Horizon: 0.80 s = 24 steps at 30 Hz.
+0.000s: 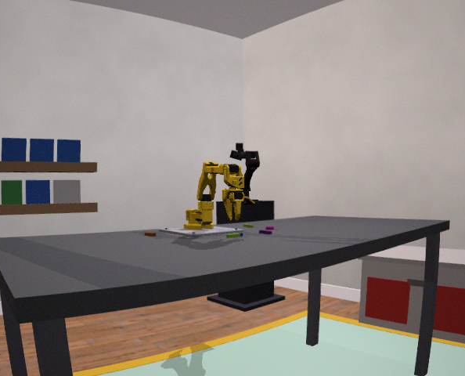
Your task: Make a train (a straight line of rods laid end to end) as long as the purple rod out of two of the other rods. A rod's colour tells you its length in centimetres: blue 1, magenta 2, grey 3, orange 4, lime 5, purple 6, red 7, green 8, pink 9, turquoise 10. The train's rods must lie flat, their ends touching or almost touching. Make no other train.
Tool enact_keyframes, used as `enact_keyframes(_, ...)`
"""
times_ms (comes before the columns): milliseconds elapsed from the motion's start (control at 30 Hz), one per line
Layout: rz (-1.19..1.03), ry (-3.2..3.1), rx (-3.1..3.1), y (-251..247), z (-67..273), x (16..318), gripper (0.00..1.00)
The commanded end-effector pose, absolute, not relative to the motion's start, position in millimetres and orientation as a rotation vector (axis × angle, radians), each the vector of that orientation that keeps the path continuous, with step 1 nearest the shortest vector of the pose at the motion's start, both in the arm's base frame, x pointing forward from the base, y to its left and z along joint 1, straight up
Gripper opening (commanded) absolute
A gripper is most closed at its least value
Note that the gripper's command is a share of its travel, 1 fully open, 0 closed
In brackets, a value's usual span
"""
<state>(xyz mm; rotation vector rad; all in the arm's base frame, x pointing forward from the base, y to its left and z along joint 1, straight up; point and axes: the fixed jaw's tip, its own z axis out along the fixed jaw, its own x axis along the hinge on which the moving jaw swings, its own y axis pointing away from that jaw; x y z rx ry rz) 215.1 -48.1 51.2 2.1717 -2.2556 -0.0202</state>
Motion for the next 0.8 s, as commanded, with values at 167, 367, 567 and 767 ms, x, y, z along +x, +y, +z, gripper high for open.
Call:
enact_keyframes(167, 0.008, -2.267, 2.18, -48.3, 56.8, 216.9, 0.17)
enact_keyframes(367, 0.008, -2.27, 2.177, -48.2, 56.9, 216.8, 0.17)
enact_keyframes(567, 0.012, -2.286, 2.163, -47.7, 58.1, 216.4, 0.17)
enact_keyframes(767, 0.028, -2.353, 2.101, -45.3, 62.8, 214.5, 0.17)
